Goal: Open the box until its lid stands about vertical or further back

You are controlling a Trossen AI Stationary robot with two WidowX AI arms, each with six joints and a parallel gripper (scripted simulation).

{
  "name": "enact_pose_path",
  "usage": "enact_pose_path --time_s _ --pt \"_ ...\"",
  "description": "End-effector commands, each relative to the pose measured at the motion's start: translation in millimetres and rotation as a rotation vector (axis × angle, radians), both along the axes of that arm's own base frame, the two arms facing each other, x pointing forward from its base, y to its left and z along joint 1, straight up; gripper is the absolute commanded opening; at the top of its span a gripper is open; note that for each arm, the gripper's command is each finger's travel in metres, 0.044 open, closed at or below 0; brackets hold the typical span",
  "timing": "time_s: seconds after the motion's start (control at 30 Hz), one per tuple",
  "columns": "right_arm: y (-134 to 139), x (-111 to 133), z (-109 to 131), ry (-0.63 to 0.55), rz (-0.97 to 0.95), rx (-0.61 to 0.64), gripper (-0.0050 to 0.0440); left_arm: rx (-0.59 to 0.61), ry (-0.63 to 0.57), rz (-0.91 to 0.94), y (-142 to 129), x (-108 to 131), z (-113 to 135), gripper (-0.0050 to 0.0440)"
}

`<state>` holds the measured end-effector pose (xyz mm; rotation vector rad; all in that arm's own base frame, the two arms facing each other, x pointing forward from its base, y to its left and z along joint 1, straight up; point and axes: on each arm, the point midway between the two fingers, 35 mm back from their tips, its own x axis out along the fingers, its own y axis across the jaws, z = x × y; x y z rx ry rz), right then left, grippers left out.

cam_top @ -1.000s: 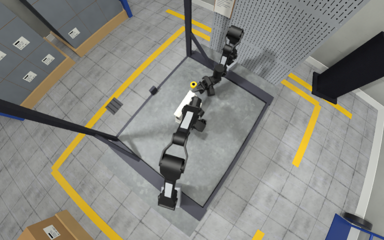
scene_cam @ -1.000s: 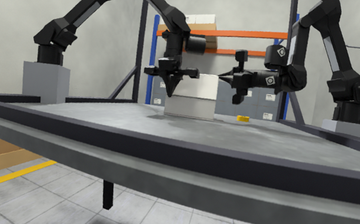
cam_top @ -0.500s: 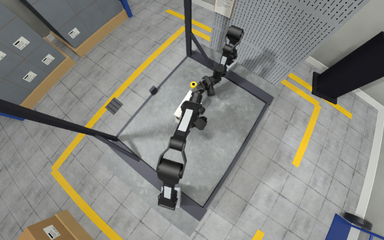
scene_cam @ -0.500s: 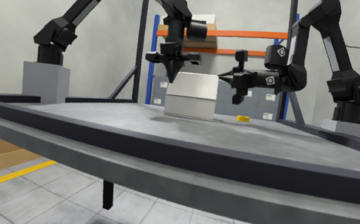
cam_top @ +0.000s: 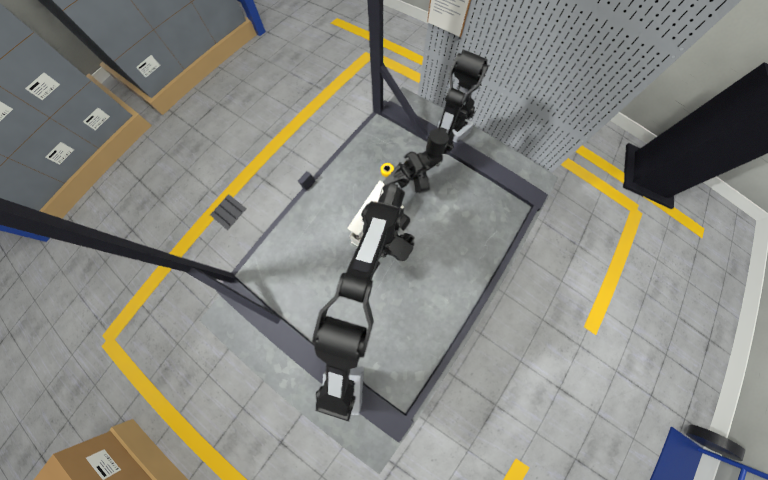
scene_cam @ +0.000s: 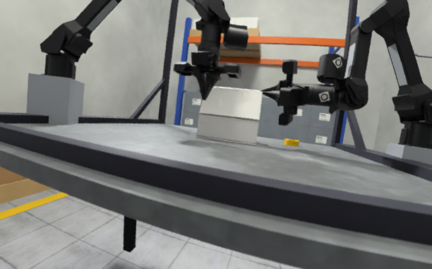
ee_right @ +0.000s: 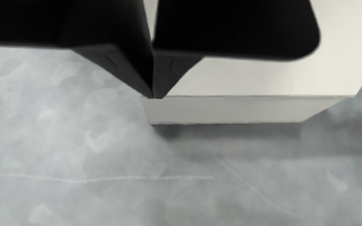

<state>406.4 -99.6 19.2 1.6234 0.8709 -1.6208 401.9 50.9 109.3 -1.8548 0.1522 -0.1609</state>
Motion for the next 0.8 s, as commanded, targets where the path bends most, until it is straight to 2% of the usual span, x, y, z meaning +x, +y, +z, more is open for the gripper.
enact_pose_path --time_s 0.0,0.1,0.2,0.3,0.5,0.57,0.77 --pt "4.0 -0.6 5.5 -0.003 -0.001 -0.014 -0.005 0.004 -0.015 -0.002 0.0 0.3 4.9 0.001" --pt "9.4 -3.4 11.7 0.001 -0.007 -0.045 -0.005 0.004 -0.015 -0.002 0.0 0.3 4.9 0.001" --pt "37.9 -26.8 19.3 0.071 -0.033 -0.229 -0.005 0.004 -0.015 -0.002 0.0 0.3 4.9 0.001" --pt "61.8 -51.1 33.3 0.086 -0.025 -0.444 -0.005 0.004 -0.015 -0.002 0.0 0.3 4.9 0.001" --pt "84.7 -76.3 57.3 0.004 -0.027 -0.706 -0.005 0.004 -0.015 -0.002 0.0 0.3 4.9 0.001" --pt "89.1 -80.7 62.9 -0.03 -0.035 -0.756 -0.005 0.004 -0.015 -0.002 0.0 0.3 4.9 0.001" --pt "89.4 -81.5 59.6 -0.021 -0.03 -0.766 -0.005 0.004 -0.015 -0.002 0.0 0.3 4.9 0.001"
